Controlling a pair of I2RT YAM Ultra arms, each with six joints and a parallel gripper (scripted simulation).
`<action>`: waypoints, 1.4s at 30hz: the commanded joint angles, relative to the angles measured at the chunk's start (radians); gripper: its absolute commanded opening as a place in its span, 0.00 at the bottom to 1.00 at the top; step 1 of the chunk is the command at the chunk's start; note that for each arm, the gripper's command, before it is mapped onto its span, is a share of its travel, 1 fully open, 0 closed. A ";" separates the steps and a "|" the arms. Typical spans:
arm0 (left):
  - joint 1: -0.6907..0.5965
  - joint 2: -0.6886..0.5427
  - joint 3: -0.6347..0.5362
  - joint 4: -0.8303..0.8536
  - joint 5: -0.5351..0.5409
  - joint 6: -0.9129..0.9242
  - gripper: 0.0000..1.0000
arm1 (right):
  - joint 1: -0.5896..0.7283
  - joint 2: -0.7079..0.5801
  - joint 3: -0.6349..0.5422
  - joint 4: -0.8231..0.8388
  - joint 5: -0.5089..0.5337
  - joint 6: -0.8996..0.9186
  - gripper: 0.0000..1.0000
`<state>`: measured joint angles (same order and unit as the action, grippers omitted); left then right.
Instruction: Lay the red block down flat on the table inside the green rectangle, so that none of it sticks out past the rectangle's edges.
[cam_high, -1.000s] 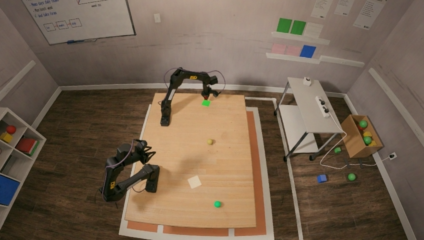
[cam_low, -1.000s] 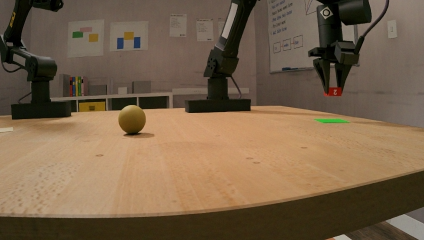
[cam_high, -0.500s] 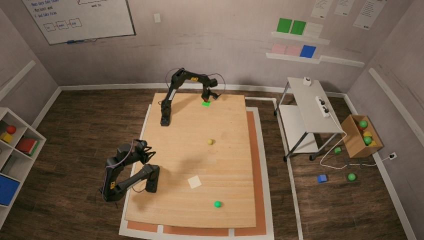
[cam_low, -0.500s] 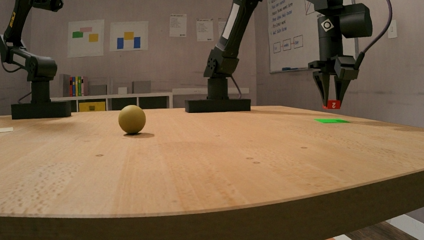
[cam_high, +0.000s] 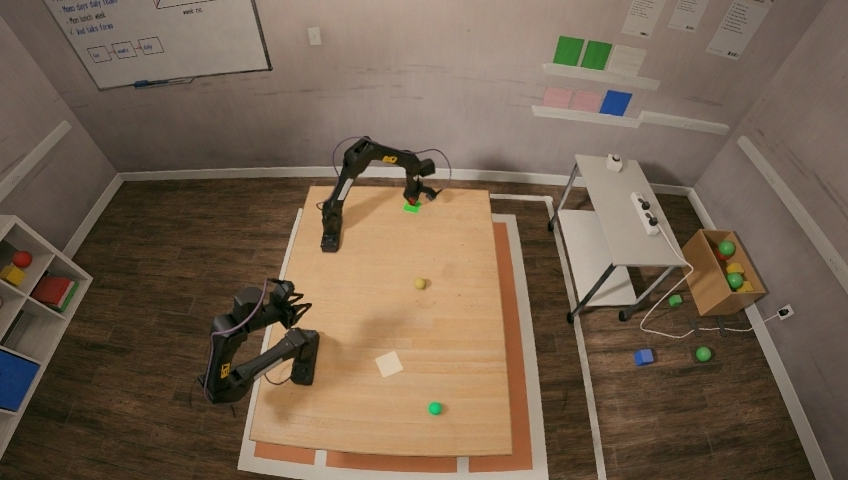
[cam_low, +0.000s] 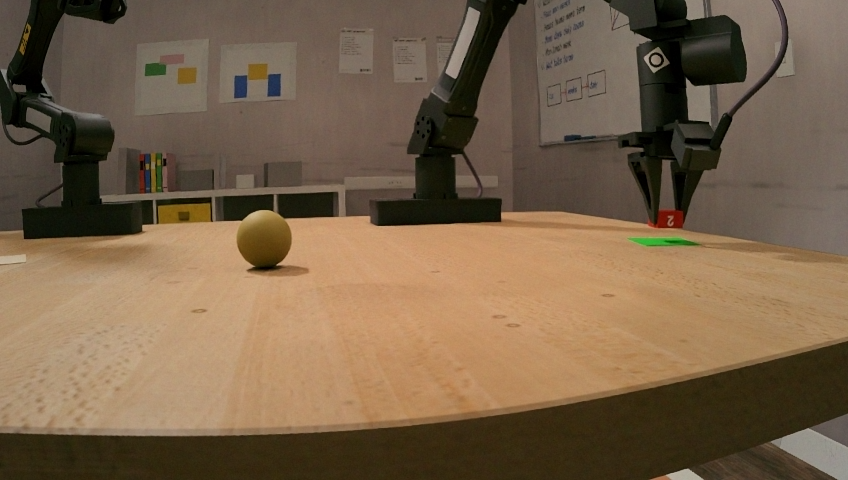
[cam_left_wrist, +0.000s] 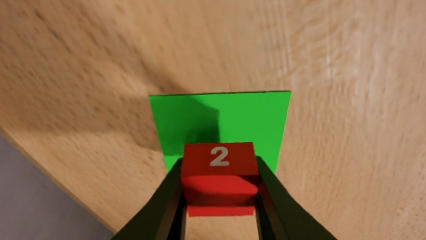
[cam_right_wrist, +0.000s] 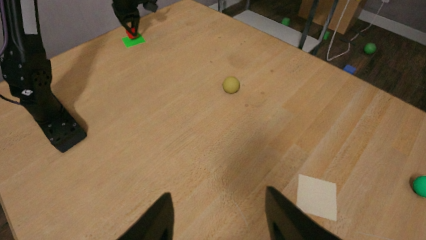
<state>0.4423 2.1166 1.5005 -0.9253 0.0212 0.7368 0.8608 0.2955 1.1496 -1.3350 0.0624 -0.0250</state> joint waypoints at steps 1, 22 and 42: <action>-0.002 0.012 -0.013 0.021 -0.005 -0.005 0.27 | 0.002 0.001 0.025 -0.012 0.008 0.001 0.46; -0.002 0.026 -0.030 0.051 -0.005 -0.005 0.27 | 0.002 0.001 0.025 -0.012 0.008 0.001 0.46; -0.002 0.019 -0.009 0.030 -0.005 -0.005 0.27 | 0.002 0.001 0.025 -0.012 0.008 0.001 0.46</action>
<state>0.4423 2.1426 1.4700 -0.8772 0.0208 0.7368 0.8608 0.2955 1.1496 -1.3350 0.0624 -0.0250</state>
